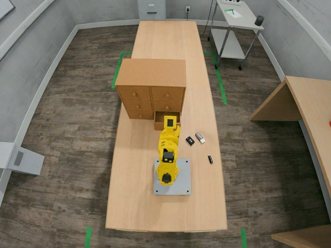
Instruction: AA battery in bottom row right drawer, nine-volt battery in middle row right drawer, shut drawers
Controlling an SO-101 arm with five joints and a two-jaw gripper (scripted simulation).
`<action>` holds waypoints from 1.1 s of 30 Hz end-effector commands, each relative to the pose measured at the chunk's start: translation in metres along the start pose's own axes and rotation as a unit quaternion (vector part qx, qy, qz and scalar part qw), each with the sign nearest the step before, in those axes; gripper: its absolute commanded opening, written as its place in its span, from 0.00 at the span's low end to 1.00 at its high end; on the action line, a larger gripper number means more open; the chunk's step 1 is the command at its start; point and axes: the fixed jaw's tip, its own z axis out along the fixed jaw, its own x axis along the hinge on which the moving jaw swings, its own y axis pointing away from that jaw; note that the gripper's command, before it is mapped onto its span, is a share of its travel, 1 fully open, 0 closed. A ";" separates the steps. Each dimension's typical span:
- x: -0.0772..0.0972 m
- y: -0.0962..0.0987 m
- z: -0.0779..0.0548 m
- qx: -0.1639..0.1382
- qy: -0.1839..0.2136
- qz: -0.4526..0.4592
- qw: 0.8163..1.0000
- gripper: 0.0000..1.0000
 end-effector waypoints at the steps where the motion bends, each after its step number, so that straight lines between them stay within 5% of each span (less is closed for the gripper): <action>1: -0.001 -0.001 -0.001 0.004 0.000 0.006 1.000 0.21; 4: -0.001 -0.001 -0.001 0.004 0.000 0.006 1.000 0.21; 19: 0.006 -0.057 -0.011 0.219 0.007 0.119 0.968 0.21; 21: 0.006 -0.057 -0.011 0.219 0.007 0.119 0.968 0.21; 33: 0.020 -0.094 -0.035 0.382 0.013 0.204 0.901 0.21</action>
